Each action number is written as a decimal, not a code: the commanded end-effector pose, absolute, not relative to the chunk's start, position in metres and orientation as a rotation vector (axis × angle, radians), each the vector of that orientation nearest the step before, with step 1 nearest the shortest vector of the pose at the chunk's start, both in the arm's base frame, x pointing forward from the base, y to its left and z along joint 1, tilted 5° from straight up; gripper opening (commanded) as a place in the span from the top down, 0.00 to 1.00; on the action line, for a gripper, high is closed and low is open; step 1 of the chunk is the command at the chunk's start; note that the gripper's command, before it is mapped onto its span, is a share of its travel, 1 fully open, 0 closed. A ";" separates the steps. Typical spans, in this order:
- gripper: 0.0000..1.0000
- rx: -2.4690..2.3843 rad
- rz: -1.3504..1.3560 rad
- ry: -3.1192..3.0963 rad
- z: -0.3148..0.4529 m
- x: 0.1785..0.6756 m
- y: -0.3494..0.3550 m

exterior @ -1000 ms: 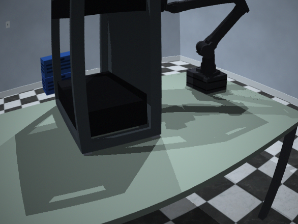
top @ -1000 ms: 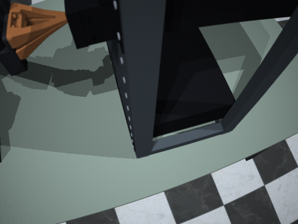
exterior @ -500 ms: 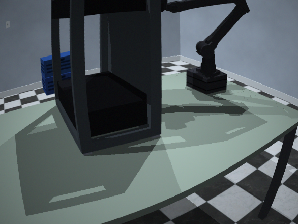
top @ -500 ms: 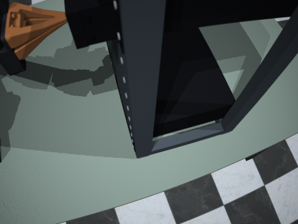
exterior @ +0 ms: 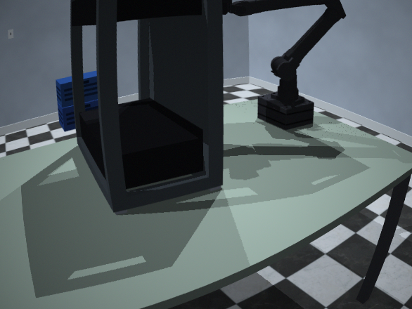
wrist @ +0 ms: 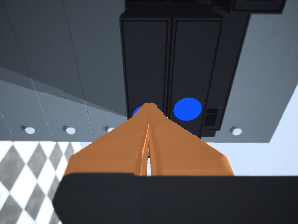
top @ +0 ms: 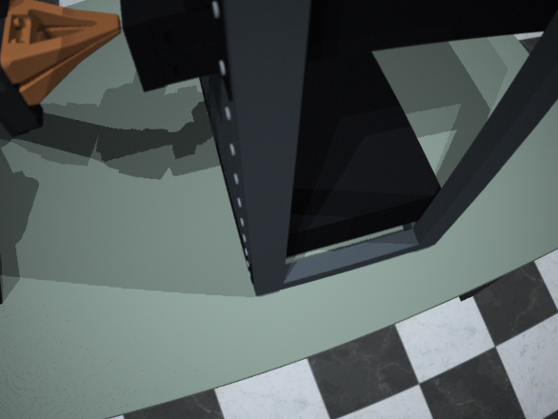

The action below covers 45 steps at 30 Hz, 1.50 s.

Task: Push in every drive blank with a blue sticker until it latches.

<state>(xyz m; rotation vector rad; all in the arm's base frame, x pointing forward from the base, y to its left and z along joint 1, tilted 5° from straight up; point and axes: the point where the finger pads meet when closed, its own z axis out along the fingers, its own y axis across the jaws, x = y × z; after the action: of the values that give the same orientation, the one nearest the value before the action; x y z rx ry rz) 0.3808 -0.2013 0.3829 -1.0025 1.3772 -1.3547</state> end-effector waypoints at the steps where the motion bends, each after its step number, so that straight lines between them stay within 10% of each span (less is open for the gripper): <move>1: 1.00 -0.998 -1.384 1.343 0.403 0.384 -0.204; 45: 1.00 -0.994 -1.401 1.308 0.413 0.438 -0.215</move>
<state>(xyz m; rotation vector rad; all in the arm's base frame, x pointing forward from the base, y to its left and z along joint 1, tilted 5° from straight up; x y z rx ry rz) 0.4217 -0.2098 0.3874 -0.9955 1.3504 -1.3722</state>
